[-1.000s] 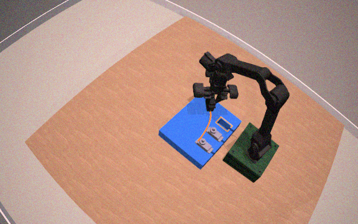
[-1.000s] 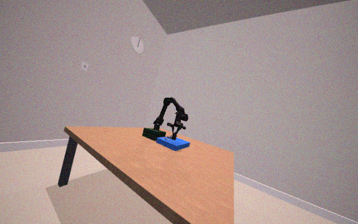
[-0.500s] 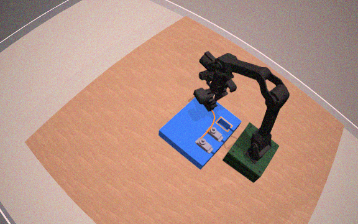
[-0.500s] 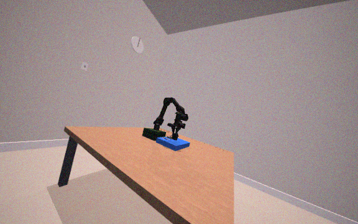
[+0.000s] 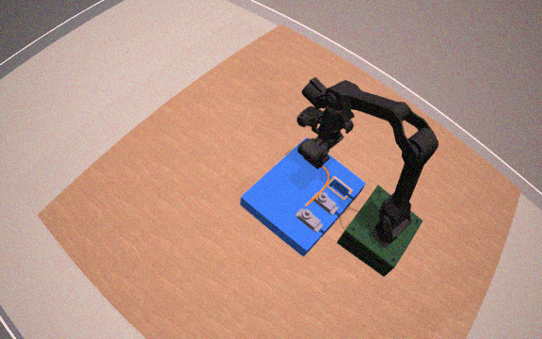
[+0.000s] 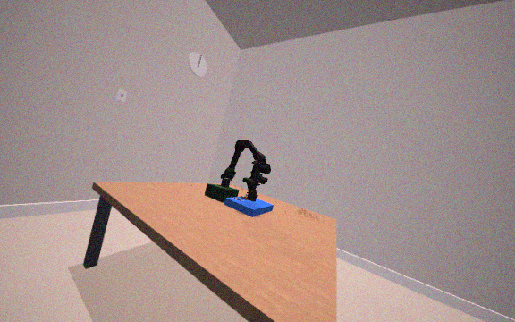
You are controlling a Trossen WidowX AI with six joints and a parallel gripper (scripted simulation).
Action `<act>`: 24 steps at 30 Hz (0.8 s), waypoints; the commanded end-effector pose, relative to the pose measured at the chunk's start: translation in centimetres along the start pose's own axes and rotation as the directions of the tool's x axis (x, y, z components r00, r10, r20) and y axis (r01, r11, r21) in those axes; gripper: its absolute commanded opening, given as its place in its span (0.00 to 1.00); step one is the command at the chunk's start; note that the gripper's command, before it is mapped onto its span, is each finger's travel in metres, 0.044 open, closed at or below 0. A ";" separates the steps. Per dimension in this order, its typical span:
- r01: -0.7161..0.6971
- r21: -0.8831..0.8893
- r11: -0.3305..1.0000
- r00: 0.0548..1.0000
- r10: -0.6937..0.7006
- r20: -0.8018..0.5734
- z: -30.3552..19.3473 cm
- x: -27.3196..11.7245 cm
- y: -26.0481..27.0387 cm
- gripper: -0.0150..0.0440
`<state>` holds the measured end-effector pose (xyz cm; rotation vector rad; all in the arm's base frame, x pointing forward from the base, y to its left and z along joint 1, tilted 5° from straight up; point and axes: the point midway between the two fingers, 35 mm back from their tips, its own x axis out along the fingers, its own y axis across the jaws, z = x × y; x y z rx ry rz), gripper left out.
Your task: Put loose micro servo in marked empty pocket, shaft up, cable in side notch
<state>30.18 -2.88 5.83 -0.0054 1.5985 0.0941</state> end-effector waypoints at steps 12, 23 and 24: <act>0.002 -0.009 1.000 1.000 -0.002 -0.002 -5.1 -0.1 -0.2 0.25; 0.002 -0.015 1.000 1.000 -0.003 -0.006 -9.9 0.0 -0.4 0.25; 0.002 -0.020 1.000 1.000 -0.003 -0.006 -10.3 0.0 -0.4 0.25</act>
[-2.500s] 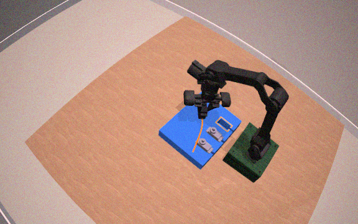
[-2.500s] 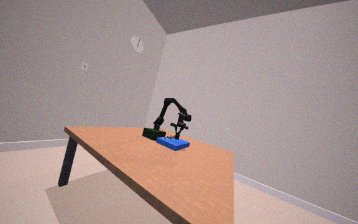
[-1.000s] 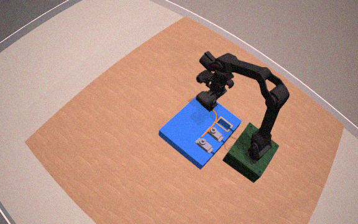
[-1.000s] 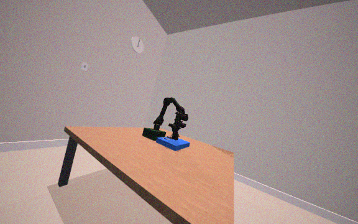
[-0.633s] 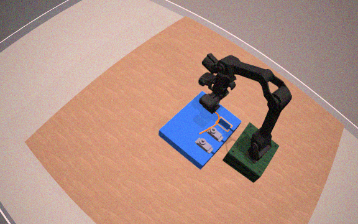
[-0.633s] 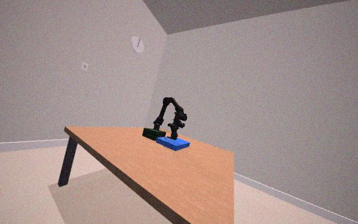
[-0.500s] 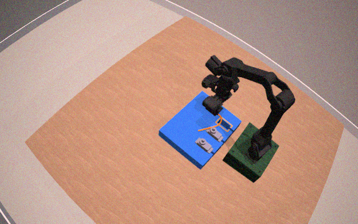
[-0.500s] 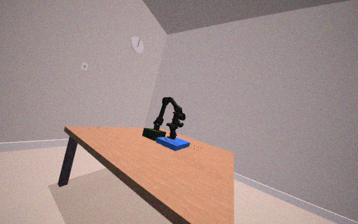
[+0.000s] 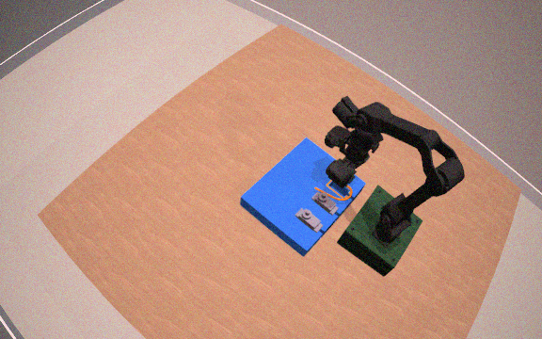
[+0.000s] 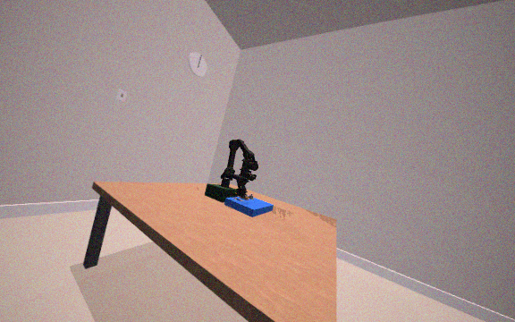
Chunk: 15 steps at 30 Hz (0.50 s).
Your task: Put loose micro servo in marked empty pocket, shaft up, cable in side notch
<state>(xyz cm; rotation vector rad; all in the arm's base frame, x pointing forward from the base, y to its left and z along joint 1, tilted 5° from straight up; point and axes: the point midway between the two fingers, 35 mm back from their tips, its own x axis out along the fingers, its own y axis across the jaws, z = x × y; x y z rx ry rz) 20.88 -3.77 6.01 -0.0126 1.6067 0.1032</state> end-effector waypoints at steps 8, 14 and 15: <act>0.004 -0.018 1.000 1.000 -0.004 0.002 -1.5 0.3 -0.1 0.25; 0.004 -0.018 1.000 1.000 -0.004 0.002 -1.4 1.2 -0.1 0.25; 0.004 -0.018 1.000 1.000 -0.004 0.002 -1.4 1.4 -0.1 0.25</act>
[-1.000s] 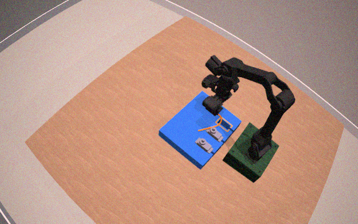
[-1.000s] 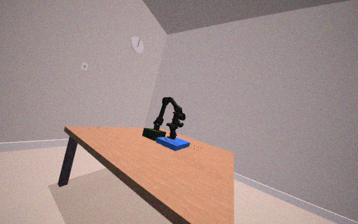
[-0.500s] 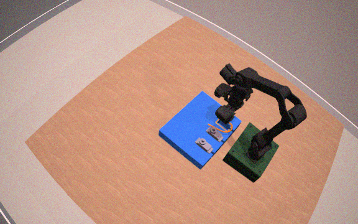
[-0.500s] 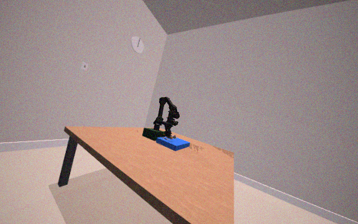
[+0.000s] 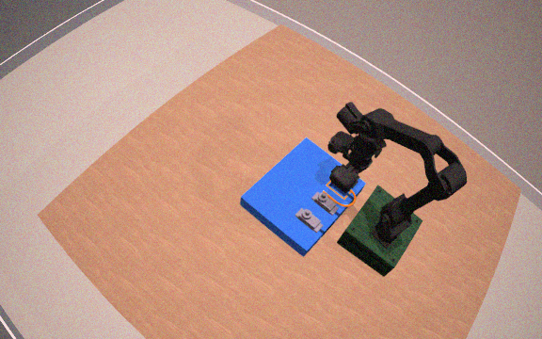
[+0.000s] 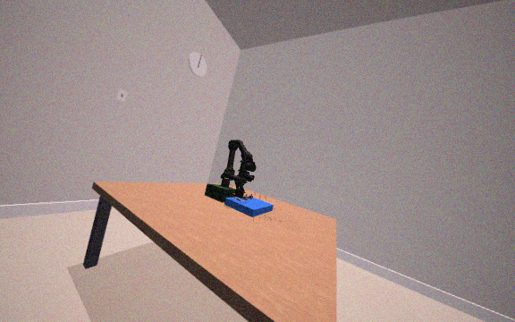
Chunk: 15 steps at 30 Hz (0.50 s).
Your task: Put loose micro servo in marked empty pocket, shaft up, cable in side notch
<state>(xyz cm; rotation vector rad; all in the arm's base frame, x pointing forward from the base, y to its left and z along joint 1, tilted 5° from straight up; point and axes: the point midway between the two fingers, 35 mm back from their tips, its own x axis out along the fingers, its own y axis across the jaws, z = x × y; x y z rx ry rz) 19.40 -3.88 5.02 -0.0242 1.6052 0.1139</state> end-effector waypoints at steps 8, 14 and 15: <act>0.003 -0.004 1.000 1.000 -0.003 0.001 0.0 0.9 0.0 0.25; 0.003 -0.004 1.000 1.000 -0.003 0.001 0.0 0.9 0.0 0.25; 0.003 -0.004 1.000 1.000 -0.003 0.001 0.0 0.9 0.0 0.25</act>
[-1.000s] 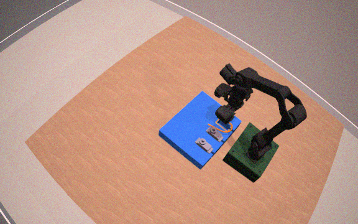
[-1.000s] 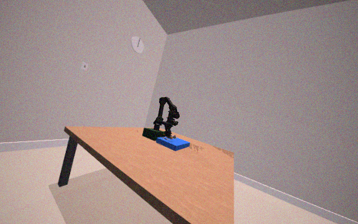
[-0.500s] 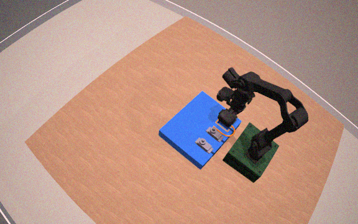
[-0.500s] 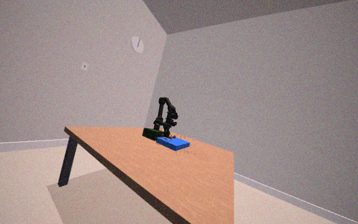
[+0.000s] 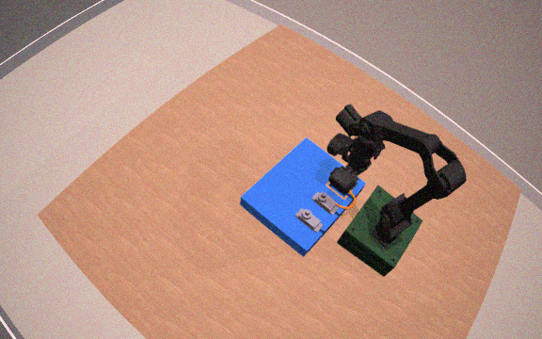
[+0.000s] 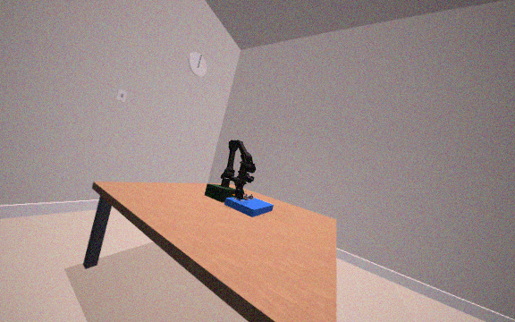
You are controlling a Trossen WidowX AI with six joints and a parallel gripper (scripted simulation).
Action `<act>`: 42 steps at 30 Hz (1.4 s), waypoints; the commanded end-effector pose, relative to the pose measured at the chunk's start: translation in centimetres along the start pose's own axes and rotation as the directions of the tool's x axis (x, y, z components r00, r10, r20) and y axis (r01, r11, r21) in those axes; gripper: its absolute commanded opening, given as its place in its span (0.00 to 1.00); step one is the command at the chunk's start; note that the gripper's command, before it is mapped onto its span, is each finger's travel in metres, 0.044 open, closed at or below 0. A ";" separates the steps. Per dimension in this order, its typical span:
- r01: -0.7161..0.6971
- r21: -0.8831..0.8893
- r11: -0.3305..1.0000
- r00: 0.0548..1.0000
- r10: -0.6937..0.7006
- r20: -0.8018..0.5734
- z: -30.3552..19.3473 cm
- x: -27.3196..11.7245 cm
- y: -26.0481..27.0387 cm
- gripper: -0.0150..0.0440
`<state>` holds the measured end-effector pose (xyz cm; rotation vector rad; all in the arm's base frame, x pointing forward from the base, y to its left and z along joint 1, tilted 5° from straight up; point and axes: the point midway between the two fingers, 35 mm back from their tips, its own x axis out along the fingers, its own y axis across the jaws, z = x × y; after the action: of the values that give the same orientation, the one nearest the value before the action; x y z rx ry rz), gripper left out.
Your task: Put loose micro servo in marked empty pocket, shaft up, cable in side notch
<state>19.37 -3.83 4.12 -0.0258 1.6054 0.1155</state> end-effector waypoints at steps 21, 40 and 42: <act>0.003 -0.002 1.000 1.000 -0.003 0.002 0.0 2.0 0.0 0.25; 0.003 -0.002 1.000 1.000 -0.003 0.001 0.0 3.9 0.0 0.25; 0.003 -0.002 1.000 1.000 -0.003 0.001 0.0 4.1 0.0 0.25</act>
<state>19.20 -3.68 0.22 -0.0335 1.6068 0.1171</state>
